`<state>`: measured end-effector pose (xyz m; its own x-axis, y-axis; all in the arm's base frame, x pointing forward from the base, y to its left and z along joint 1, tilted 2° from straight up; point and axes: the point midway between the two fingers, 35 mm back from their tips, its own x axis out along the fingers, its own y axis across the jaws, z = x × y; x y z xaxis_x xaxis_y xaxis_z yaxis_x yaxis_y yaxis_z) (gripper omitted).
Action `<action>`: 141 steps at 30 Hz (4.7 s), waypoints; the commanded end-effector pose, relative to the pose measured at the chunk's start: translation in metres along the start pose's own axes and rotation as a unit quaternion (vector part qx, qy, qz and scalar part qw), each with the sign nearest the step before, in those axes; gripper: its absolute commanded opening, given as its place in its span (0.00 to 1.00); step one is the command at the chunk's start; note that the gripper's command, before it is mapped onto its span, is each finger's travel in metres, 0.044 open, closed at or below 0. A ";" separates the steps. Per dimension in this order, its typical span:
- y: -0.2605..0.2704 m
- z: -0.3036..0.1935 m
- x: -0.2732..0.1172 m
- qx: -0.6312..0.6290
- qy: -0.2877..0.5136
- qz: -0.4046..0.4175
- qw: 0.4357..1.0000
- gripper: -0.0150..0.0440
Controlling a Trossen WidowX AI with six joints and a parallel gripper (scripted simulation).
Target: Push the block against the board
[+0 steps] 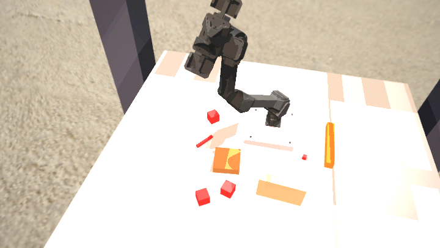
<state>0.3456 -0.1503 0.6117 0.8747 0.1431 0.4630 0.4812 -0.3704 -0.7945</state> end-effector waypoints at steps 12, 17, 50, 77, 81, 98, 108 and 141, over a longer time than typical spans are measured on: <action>-0.086 -0.027 -0.050 -0.135 0.104 -0.088 0.981 0.25; -0.120 -0.029 -0.069 -0.202 0.134 -0.114 0.964 0.25; -0.301 0.093 -0.162 -0.645 0.237 -0.222 0.692 0.25; -0.312 0.259 -0.149 -0.881 0.200 -0.248 0.349 0.25; -0.301 0.281 -0.140 -0.906 0.186 -0.239 0.296 0.25; -0.237 0.370 -0.098 -0.955 0.095 -0.267 0.092 0.25; -0.167 0.423 -0.071 -0.950 0.011 -0.308 -0.049 0.25; 0.151 0.450 -0.060 -0.731 -0.338 -0.497 -0.323 0.25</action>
<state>0.3866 0.2105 0.3018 0.6990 0.2342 -0.6757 -0.0892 0.9660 0.2426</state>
